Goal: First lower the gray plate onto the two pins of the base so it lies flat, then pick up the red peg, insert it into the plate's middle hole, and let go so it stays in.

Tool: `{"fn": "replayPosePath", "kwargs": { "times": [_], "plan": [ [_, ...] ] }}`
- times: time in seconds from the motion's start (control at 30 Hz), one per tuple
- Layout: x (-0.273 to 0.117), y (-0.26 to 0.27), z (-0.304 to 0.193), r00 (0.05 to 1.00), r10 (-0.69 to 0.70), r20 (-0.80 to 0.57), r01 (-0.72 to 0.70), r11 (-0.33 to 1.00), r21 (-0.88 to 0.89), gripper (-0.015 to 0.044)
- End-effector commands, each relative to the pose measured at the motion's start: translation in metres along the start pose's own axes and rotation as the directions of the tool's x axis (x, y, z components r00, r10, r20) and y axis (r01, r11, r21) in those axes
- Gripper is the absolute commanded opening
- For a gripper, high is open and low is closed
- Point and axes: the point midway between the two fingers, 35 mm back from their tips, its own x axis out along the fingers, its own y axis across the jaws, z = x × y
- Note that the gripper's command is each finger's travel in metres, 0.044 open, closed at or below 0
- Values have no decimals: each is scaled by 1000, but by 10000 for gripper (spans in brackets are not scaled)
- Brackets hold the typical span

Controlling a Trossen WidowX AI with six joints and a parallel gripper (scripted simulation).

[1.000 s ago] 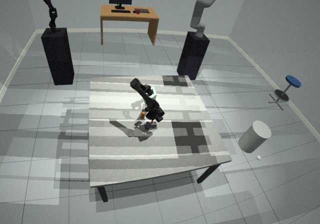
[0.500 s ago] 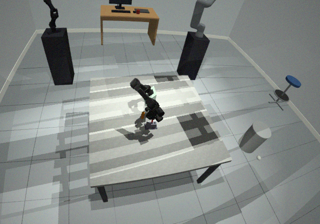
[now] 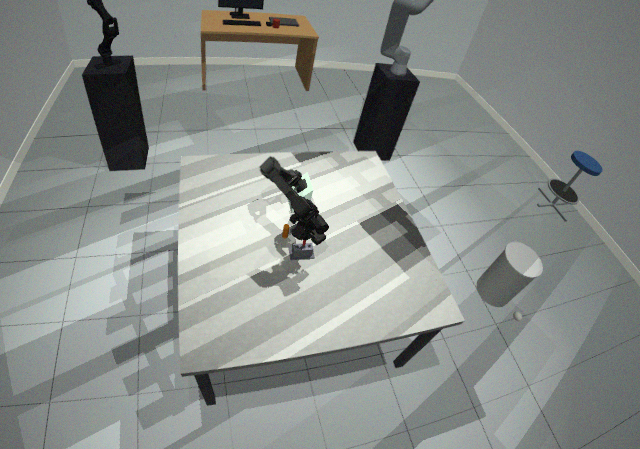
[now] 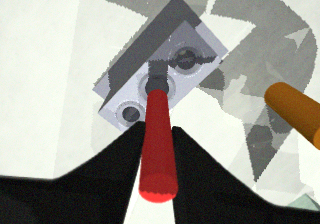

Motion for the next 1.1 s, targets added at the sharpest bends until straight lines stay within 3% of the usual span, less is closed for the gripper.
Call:
{"fn": "replayPosePath", "kwargs": {
  "times": [0.0, 1.07],
  "plan": [
    [0, 1, 2, 1000, 0, 0, 0, 1000, -2, 0],
    [17, -2, 2, 1000, -1, 5, 1, 1000, -2, 0]
  ]
}}
